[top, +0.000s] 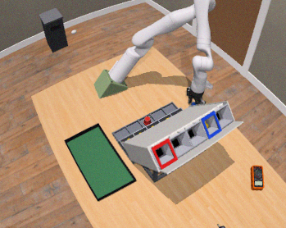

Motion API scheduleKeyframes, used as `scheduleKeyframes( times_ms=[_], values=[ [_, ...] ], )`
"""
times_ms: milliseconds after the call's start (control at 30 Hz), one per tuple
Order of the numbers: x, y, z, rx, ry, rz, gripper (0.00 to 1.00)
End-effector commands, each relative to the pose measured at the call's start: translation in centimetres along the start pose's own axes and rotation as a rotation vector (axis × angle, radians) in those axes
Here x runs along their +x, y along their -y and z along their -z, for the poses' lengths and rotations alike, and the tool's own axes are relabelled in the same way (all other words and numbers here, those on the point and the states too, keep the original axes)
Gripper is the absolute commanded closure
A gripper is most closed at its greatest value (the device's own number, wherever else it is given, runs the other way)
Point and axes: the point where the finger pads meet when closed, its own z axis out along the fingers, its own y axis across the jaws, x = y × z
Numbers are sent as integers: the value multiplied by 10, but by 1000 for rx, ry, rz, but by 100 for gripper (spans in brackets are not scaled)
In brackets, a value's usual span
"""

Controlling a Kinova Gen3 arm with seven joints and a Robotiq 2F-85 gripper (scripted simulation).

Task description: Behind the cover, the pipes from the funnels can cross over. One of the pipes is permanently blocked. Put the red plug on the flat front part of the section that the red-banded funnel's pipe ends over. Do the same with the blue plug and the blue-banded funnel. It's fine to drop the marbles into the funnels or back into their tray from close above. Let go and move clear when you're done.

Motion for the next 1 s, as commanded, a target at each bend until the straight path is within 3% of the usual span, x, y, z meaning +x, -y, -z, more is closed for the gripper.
scheduleKeyframes(
  times_ms=[0, 333, 367, 967],
  values=[
    [0, -1, -2, -4, -1, 0, 30],
    [0, -1, -2, -4, -1, 0, 30],
    [0, -1, -2, -4, -1, 0, 100],
    [0, -1, 0, -5, -1, 0, 100]
  ],
)
